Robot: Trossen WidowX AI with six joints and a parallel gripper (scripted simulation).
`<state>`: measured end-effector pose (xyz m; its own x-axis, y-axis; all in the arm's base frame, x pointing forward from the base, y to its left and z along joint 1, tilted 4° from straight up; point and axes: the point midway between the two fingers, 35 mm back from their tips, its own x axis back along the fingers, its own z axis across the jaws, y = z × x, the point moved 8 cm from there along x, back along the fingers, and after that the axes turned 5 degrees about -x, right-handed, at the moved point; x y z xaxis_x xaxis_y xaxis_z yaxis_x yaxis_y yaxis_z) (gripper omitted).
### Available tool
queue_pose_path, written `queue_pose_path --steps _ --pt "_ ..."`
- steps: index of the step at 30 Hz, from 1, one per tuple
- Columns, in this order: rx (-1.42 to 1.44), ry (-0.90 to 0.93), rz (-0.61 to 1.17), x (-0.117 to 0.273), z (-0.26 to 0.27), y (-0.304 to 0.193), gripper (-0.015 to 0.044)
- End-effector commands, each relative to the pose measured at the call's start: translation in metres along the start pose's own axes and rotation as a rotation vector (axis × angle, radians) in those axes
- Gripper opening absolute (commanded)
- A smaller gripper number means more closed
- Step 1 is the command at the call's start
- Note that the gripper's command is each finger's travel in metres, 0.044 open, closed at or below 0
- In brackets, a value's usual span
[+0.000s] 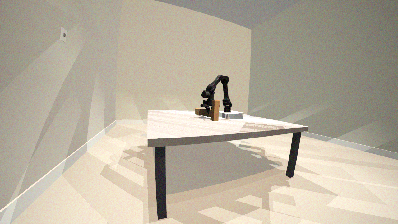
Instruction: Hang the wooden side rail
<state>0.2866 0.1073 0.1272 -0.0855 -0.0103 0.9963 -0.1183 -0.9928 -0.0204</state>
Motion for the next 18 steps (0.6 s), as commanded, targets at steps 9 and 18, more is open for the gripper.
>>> queue_pose_path --steps 9,18 --pt "-0.005 0.006 0.004 0.0002 0.0014 -0.0010 0.0000" --pt "-0.005 0.006 0.004 -0.0013 0.0014 -0.0010 0.0000"
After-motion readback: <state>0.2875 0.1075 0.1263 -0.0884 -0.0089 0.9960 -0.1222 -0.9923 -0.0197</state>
